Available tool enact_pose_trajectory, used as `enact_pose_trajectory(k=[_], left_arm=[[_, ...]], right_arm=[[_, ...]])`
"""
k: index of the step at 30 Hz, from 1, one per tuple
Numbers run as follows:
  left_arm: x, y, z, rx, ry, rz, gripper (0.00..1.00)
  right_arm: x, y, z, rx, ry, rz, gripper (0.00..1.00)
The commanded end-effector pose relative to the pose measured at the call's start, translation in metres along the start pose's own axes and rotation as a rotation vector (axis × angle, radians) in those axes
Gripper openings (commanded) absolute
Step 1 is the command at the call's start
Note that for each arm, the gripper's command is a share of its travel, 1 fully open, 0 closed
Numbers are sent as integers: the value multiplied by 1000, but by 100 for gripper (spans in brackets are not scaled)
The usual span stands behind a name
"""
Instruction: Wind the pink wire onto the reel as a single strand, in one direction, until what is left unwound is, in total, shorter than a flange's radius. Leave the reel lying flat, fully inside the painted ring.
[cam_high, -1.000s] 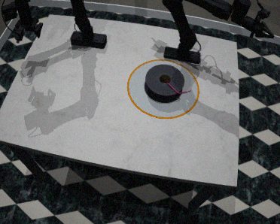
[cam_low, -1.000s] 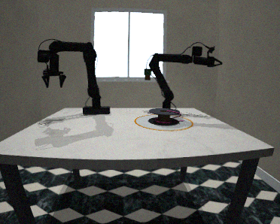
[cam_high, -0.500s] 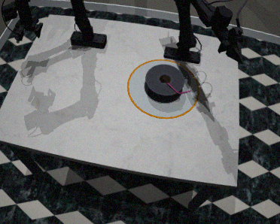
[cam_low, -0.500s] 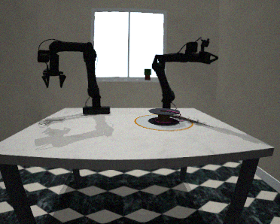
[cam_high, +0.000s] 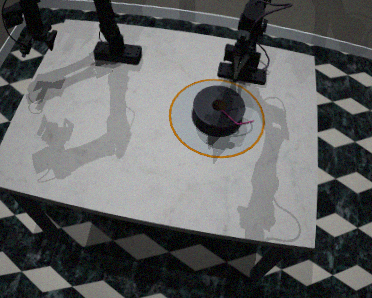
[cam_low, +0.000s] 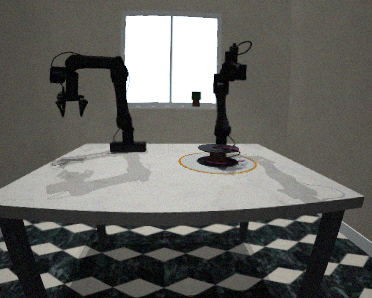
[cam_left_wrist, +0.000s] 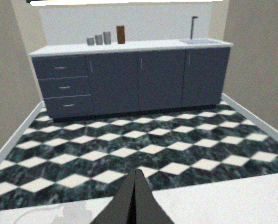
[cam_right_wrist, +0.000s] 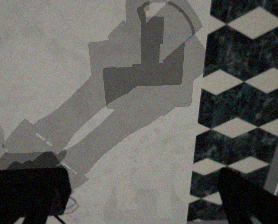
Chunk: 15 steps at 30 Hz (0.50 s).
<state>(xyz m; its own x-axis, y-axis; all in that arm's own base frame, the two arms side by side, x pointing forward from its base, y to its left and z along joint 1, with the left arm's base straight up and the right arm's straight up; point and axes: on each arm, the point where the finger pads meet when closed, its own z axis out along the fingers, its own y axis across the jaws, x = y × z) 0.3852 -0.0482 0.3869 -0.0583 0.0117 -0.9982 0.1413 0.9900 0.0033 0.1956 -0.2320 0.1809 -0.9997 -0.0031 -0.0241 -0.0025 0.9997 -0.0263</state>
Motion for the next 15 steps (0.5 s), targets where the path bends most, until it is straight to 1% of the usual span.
enact_pose_trajectory(k=[1, 3, 5, 9, 15], left_arm=[[-20, -32, -9, 69, -60, -1, 0], [-20, -48, -10, 112, -60, 0, 0], [-20, -48, -10, 112, -60, 0, 0], [-20, -67, -13, 161, -60, 1, 0], [-20, -71, -13, 173, -60, 2, 0]], right_arm=[[-4, -1, -16, 38, -31, -1, 100], [-4, -1, -16, 38, -31, -1, 100], [-4, -1, -16, 38, -31, -1, 100], [-4, -1, -16, 38, -31, -1, 100], [-4, -1, -16, 38, -31, -1, 100]])
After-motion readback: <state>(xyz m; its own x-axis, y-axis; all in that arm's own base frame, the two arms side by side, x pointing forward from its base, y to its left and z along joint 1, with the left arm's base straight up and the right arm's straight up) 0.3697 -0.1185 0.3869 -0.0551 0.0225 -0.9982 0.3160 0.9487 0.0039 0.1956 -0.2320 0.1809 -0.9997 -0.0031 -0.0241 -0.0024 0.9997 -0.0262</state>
